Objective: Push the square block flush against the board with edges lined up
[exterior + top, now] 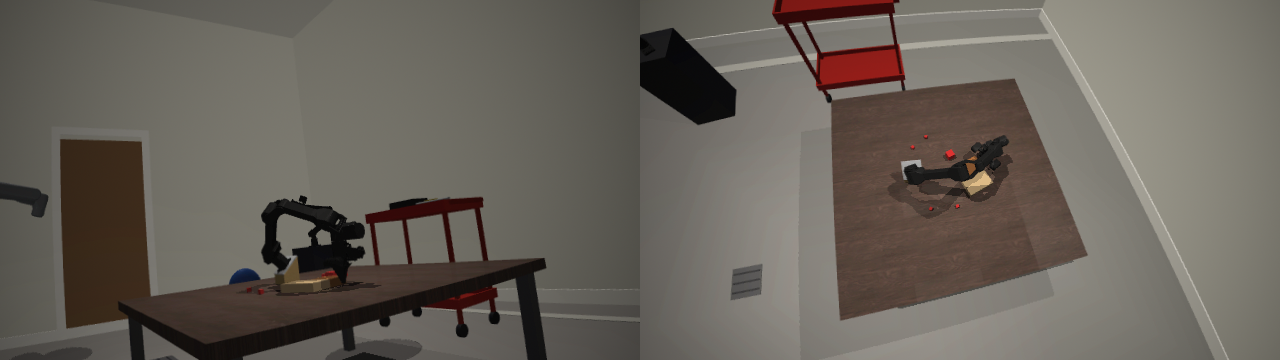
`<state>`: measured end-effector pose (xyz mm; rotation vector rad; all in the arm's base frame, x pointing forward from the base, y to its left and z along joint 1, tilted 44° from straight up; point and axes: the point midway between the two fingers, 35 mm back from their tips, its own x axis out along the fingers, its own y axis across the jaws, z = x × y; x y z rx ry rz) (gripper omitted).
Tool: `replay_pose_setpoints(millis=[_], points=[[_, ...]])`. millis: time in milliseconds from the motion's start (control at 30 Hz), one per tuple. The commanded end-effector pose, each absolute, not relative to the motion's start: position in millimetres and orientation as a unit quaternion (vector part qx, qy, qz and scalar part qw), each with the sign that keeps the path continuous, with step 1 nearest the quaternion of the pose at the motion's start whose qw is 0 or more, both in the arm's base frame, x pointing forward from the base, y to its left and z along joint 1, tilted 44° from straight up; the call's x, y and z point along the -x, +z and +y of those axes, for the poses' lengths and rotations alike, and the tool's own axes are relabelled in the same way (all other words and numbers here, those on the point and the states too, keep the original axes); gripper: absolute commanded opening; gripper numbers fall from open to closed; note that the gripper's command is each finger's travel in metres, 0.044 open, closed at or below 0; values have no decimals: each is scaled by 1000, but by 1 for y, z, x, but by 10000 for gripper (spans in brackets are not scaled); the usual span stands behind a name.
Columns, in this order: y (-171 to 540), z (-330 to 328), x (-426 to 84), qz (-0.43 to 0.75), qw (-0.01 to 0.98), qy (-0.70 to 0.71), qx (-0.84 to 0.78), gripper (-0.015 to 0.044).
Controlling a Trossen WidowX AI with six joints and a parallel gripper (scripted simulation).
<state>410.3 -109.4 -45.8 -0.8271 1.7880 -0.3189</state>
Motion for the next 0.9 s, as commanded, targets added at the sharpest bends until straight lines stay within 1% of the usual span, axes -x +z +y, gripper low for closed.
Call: replay_pose_setpoints(millis=[0,567,867], points=[[-48,-111,-410,750,543,-133,353,0],[-39,-116,-387,751,542,-133,353,0],[-42,-114,-397,750,543,-133,353,0]])
